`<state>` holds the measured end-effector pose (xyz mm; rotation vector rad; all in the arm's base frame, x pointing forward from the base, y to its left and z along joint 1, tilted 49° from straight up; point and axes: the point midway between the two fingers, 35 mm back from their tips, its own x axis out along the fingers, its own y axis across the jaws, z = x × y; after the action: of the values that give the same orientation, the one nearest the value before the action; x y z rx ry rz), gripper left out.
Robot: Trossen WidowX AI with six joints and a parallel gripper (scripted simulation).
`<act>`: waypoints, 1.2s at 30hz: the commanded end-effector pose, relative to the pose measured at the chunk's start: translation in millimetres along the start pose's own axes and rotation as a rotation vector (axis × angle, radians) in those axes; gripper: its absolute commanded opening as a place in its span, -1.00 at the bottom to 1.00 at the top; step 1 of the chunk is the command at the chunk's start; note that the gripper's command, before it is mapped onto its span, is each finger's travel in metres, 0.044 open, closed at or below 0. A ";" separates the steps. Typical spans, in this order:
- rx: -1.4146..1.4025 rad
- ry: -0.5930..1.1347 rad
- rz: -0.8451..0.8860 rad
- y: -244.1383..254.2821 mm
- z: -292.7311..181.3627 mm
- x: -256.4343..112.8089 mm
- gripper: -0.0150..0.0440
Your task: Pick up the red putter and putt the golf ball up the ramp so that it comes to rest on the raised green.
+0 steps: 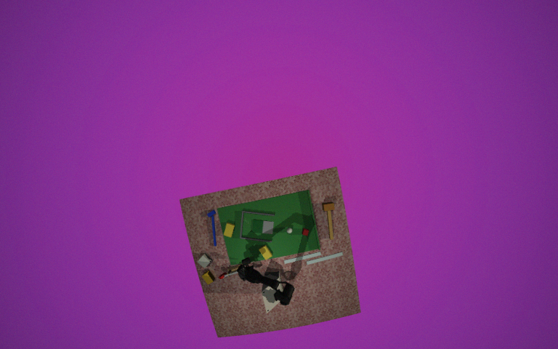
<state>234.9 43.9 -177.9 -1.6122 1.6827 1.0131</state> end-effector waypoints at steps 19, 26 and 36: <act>-0.001 0.001 0.002 0.6 -0.3 0.8 -0.31; -0.001 0.000 0.002 -0.1 1.0 -2.7 -0.49; -0.002 -0.005 0.002 -3.2 21.3 -69.0 -0.49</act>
<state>237.3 80.4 -145.0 -1.6180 1.7045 1.0209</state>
